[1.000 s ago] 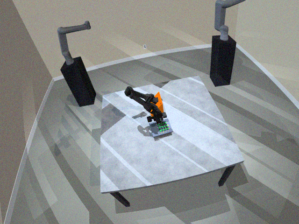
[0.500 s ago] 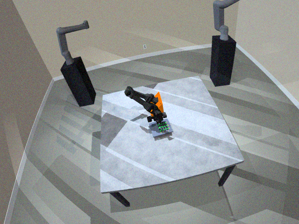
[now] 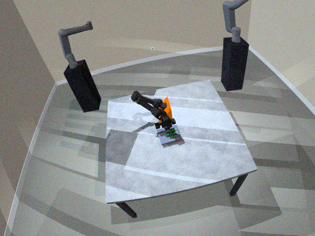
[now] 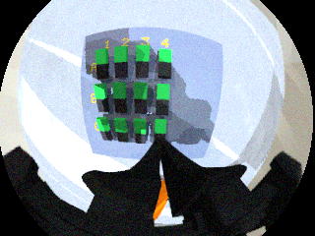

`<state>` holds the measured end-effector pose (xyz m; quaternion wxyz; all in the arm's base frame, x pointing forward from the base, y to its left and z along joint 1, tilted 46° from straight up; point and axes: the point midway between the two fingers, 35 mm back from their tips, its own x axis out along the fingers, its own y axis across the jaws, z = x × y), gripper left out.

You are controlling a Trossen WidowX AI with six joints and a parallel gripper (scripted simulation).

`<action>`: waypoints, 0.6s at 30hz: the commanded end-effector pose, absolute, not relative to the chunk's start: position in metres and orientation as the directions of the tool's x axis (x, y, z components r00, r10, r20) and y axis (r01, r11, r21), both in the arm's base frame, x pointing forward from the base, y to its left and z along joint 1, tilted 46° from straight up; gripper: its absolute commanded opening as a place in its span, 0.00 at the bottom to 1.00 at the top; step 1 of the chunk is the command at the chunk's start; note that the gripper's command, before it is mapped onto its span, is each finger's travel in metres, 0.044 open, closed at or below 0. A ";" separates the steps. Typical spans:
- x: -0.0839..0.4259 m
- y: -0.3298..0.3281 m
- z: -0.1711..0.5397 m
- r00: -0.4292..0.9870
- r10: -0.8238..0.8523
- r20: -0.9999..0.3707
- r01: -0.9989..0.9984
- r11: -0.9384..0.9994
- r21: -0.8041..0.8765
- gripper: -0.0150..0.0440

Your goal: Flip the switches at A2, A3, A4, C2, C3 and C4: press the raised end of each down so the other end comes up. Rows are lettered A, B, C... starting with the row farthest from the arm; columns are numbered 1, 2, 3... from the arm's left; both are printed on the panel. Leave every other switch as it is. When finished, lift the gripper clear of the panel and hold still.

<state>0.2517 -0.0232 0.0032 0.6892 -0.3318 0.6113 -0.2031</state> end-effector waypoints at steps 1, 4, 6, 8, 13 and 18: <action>0.250 -0.025 0.002 0.167 -0.690 -0.704 -0.133 0.692 -0.710 0.25; 0.250 -0.025 0.002 0.167 -0.690 -0.704 -0.133 0.692 -0.710 0.25; 0.250 -0.025 0.002 0.167 -0.690 -0.704 -0.133 0.692 -0.710 0.25; 0.250 -0.026 0.002 0.167 -0.691 -0.704 -0.133 0.691 -0.710 0.25; 0.250 -0.026 0.001 0.167 -0.691 -0.704 -0.133 0.691 -0.710 0.25; 0.250 -0.027 0.001 0.167 -0.691 -0.704 -0.133 0.691 -0.710 0.25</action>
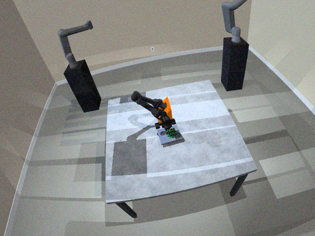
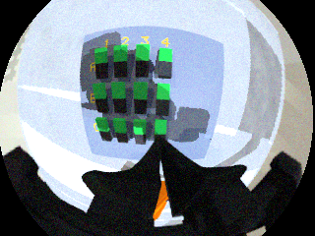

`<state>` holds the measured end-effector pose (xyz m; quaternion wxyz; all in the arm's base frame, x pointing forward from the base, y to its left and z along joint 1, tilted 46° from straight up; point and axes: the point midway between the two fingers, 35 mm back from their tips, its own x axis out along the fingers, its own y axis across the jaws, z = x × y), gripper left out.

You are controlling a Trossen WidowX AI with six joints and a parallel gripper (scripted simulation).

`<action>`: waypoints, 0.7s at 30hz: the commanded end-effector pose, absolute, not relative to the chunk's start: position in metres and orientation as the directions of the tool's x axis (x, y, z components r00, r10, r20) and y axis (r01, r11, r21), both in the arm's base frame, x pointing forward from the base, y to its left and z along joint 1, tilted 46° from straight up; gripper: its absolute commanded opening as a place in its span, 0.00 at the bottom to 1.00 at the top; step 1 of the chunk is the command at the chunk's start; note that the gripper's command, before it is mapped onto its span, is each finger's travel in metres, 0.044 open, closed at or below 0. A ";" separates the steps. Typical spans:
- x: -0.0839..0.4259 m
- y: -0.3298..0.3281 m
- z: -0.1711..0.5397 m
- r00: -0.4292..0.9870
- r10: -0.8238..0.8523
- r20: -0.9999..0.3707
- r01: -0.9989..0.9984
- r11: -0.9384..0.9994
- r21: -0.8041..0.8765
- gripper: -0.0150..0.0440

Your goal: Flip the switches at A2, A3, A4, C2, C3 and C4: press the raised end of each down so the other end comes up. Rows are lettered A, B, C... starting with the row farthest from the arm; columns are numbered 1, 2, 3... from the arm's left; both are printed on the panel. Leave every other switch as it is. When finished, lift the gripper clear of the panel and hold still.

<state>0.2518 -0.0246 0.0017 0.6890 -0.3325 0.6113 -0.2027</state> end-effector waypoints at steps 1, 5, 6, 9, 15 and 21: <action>0.250 -0.027 0.001 0.167 -0.691 -0.704 -0.133 0.691 -0.710 0.25; 0.250 -0.027 0.000 0.167 -0.691 -0.704 -0.133 0.691 -0.710 0.25; 0.250 -0.027 0.000 0.167 -0.691 -0.704 -0.133 0.691 -0.710 0.25; 0.250 -0.027 0.000 0.167 -0.691 -0.704 -0.133 0.691 -0.710 0.25; 0.251 -0.028 -0.001 0.167 -0.691 -0.704 -0.133 0.691 -0.710 0.25; 0.249 -0.003 0.021 0.155 -0.686 -0.711 -0.131 0.699 -0.703 0.25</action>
